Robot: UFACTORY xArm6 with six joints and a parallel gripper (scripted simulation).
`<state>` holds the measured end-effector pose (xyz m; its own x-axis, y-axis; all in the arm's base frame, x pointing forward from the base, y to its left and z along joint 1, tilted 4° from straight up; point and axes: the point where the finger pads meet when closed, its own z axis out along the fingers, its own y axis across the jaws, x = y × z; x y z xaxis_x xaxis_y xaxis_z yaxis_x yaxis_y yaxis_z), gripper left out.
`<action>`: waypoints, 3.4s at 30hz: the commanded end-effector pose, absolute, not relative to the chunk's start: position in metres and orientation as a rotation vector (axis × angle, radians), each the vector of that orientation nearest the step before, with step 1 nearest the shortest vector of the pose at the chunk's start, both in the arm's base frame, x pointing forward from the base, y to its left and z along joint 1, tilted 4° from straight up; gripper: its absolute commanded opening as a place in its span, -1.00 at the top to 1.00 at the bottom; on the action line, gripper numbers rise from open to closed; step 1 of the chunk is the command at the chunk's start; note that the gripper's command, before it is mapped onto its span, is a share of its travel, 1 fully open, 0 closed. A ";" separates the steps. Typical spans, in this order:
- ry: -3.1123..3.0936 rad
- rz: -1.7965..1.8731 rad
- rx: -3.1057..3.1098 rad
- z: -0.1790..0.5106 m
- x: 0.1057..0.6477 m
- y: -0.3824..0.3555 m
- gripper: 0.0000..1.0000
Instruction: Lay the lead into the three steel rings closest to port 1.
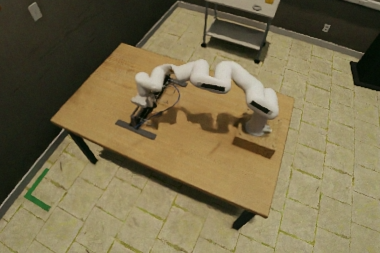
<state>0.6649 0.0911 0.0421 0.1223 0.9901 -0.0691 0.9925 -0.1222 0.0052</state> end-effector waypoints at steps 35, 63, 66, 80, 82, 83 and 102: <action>2.046 -0.068 2.314 0.057 0.666 0.092 1.00; 2.046 -0.068 2.314 0.057 0.666 0.092 1.00; 2.046 -0.068 2.314 0.057 0.666 0.092 1.00; 2.046 -0.068 2.314 0.057 0.666 0.092 1.00; 2.046 -0.068 2.314 0.057 0.666 0.092 1.00; 2.046 -0.068 2.314 0.057 0.666 0.092 1.00; 2.039 -0.068 2.319 0.062 0.653 0.049 1.00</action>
